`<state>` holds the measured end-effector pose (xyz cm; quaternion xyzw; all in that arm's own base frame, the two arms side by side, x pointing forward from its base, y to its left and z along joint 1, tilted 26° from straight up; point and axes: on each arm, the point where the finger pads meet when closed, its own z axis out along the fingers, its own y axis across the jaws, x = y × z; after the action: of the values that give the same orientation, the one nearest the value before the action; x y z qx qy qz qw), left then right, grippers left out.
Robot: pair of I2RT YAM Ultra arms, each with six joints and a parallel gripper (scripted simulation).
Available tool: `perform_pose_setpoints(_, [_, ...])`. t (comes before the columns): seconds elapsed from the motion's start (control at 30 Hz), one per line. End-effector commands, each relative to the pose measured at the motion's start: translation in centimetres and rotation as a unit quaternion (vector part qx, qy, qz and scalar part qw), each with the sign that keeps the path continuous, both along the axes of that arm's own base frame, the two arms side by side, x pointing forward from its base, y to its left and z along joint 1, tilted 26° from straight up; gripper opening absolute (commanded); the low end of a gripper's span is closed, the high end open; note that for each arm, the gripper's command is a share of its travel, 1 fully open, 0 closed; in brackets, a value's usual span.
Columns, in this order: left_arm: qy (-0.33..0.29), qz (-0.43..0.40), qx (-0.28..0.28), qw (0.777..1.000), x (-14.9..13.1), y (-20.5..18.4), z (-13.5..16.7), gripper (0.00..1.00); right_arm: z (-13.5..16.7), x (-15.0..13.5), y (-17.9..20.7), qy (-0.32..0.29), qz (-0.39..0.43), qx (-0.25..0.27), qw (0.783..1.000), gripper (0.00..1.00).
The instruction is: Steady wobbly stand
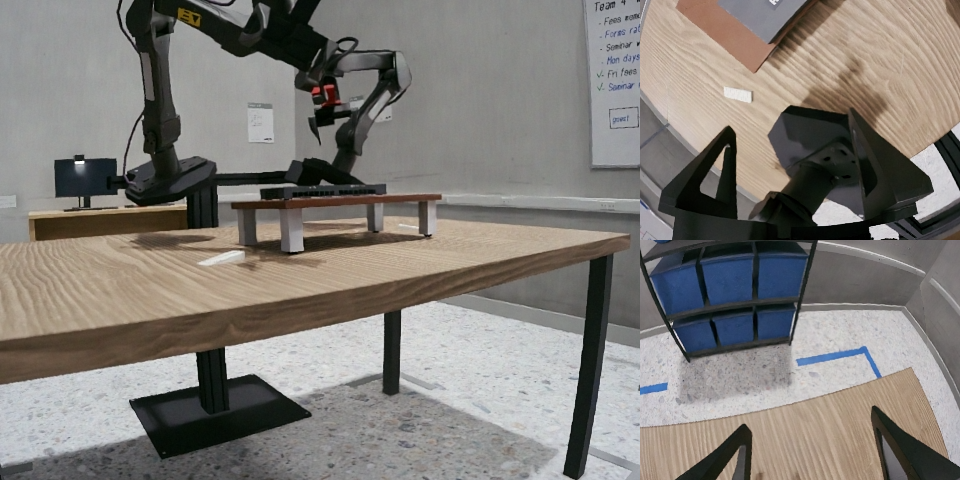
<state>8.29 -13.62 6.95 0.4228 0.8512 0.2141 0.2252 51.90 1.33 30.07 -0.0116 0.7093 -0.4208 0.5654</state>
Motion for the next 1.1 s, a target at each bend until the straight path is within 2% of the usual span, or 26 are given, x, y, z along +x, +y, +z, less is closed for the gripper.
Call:
perform_pose_setpoints(0.0, [0.0, 0.0, -0.003, 1.0, 0.0, -0.2, 0.1, 1.0, 0.6, -0.1, 0.2, -0.007, 0.002, 0.002, 1.0, 1.0])
perform_pose_setpoints(0.53, [0.0, 0.0, -0.003, 1.0, 0.0, -0.2, 0.1, 1.0, 0.6, -0.1, 0.2, -0.007, 0.002, 0.002, 1.0, 1.0])
perform_pose_setpoints(0.57, [-0.004, -0.002, -0.006, 1.0, 0.1, -0.3, 0.3, 1.0, 1.9, -0.2, 0.7, -0.024, 0.01, 0.008, 1.0, 1.0])
perform_pose_setpoints(0.6, [-0.004, -0.002, -0.006, 1.0, 0.1, -0.3, 0.3, 1.0, 1.9, -0.2, 0.7, -0.024, 0.01, 0.008, 1.0, 0.43])
perform_pose_setpoints(1.07, [-0.004, -0.002, -0.006, 1.0, 0.1, -0.3, 0.3, 1.0, 1.9, -0.2, 0.7, -0.024, 0.01, 0.008, 1.0, 0.43])
